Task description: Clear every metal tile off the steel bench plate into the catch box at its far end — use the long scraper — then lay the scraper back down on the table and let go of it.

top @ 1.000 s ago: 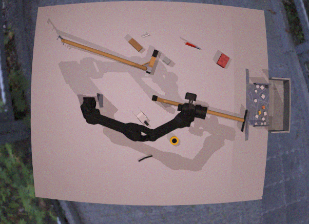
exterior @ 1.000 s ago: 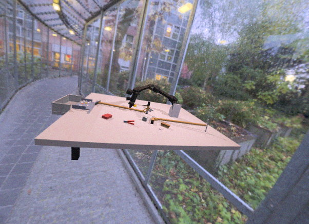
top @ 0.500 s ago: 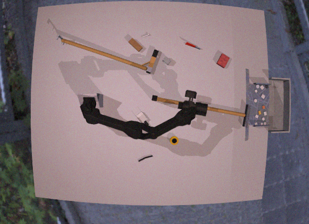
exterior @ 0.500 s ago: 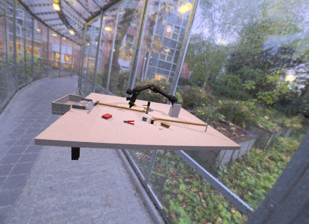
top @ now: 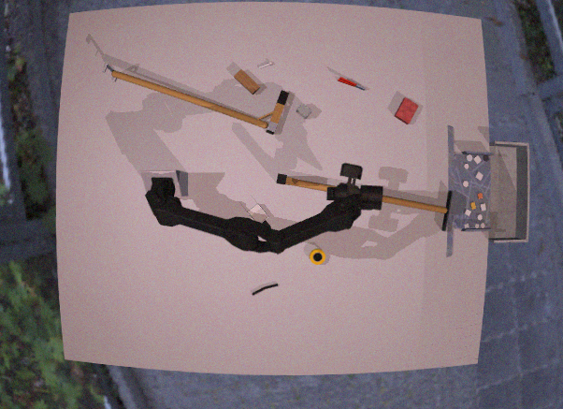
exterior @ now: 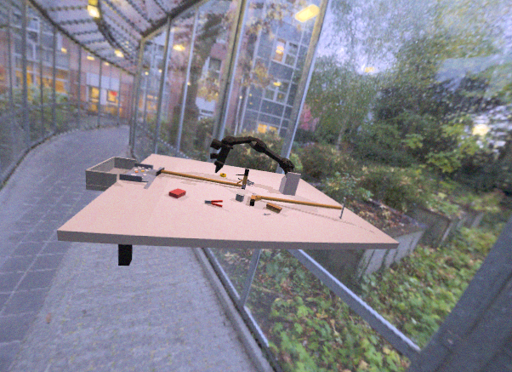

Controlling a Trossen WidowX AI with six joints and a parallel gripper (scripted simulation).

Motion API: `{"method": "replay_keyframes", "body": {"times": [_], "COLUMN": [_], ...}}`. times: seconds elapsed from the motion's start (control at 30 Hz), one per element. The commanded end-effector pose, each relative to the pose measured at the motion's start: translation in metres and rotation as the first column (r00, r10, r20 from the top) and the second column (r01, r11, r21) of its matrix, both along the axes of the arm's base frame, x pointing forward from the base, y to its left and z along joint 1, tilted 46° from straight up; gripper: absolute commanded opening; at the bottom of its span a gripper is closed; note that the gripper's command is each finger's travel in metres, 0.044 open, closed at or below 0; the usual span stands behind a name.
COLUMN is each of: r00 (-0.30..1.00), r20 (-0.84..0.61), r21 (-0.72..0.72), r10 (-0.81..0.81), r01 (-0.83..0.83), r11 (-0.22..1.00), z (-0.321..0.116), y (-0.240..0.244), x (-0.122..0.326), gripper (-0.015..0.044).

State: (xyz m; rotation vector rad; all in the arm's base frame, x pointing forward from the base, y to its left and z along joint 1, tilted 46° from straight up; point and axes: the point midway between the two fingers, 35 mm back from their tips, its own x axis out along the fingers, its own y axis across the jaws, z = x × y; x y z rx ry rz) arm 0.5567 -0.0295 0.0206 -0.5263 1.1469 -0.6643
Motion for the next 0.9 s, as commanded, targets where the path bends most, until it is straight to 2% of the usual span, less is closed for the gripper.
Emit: {"method": "replay_keyframes", "body": {"times": [0.0,0.87], "r00": [1.0,1.0], "r20": [0.005,0.0], "r21": [-0.003,0.0], "r10": [-0.01,-0.004], "r01": [0.01,0.004], "r11": [1.0,1.0], "z": [0.0034,0.0015], "y": [-0.0012,0.001], "x": [-0.0004,-0.0004], "gripper": [0.0,0.0]}}
